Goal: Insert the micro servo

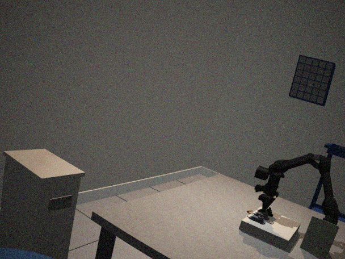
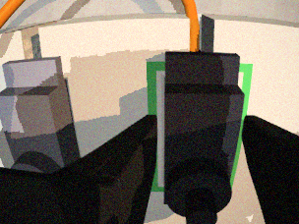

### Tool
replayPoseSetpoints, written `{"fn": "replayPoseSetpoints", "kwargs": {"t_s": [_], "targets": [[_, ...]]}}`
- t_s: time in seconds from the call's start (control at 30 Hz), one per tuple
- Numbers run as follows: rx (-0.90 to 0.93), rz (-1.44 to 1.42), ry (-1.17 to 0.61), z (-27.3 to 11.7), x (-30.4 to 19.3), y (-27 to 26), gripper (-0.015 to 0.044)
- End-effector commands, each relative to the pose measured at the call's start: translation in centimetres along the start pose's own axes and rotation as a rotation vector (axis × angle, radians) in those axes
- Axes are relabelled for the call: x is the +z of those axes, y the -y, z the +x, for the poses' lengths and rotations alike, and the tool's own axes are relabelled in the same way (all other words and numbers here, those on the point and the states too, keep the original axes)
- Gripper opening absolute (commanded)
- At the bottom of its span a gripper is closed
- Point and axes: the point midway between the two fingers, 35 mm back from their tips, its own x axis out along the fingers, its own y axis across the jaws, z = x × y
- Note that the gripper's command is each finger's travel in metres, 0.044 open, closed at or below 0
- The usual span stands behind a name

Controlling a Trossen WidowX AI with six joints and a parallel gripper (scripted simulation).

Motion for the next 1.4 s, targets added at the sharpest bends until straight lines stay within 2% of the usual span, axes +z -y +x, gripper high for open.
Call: {"fn": "replayPoseSetpoints", "kwargs": {"t_s": [0.0, 0.17, 0.3, 0.5, 0.77, 1.0, 1.37], "targets": [[0.001, 0.004, 0.013, -2.7, 0.0, 0.0, 0.0187], [0.001, 0.004, 0.013, -3.0, -0.1, -0.1, 0.0187], [0.003, -0.004, 0.016, -4.5, -2.3, -0.3, 0.0292], [0.006, -0.003, 0.008, -8.8, -10.0, -0.3, 0.044], [0.004, -0.002, 0.007, -9.4, -10.9, -0.2, 0.044], [0.001, 0.0, 0.015, -13.6, -10.8, 0.0, 0.044], [0.001, 0.0, 0.015, -13.6, -10.8, 0.0, 0.044]]}}
